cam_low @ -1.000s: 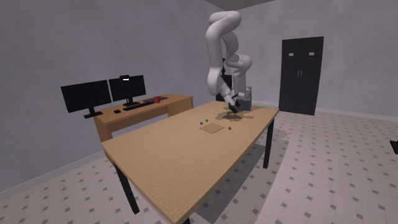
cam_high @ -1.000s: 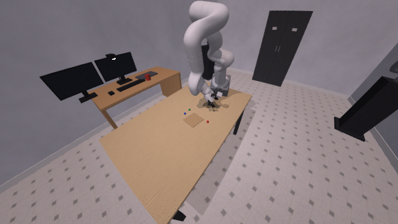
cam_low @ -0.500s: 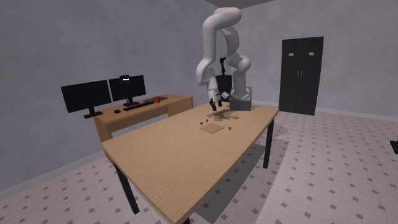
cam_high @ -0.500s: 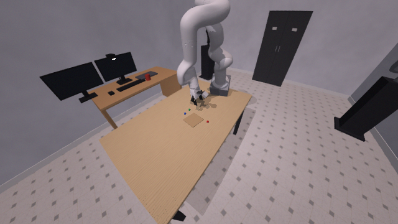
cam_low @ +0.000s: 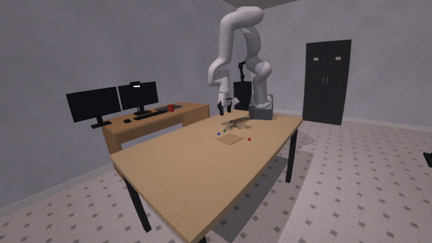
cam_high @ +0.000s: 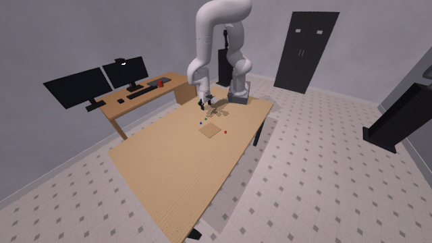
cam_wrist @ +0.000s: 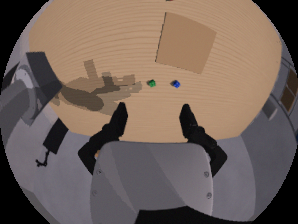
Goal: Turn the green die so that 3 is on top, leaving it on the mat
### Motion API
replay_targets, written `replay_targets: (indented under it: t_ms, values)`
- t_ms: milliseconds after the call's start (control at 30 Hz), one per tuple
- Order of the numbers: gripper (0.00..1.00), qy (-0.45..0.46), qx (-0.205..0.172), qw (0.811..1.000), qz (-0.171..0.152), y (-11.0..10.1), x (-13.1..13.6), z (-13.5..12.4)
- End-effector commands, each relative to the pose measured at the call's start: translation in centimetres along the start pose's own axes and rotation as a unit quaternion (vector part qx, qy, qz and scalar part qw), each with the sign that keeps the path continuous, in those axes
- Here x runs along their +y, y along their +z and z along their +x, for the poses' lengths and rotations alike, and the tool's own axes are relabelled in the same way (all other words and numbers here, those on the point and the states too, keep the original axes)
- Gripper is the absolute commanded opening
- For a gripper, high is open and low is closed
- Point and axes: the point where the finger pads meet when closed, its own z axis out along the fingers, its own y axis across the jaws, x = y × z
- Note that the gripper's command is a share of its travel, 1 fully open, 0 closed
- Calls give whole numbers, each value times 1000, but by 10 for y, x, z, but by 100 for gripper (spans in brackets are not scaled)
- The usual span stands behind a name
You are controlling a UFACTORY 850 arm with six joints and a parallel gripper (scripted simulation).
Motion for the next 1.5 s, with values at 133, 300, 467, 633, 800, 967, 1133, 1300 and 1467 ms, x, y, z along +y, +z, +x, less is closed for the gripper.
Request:
replay_targets:
  t_ms: [133,300,467,633,800,967,1133,1300,1467]
  values:
    - [100,0,-2,1000,-2,-1,1,-2]
    - [100,0,-1,1000,-2,2,1,-2]
    - [100,0,-1,1000,-2,10,1,-2]
    - [100,0,-1,1000,-2,34,1,-2]
    - [100,0,-1,1000,-2,69,2,-2]
    - [100,0,-1,1000,-2,91,2,-3]
    - [100,0,-1,1000,-2,113,2,-3]
    - [100,0,-1,1000,-2,115,2,-3]
    - [100,0,-1,1000,-2,115,2,-3]
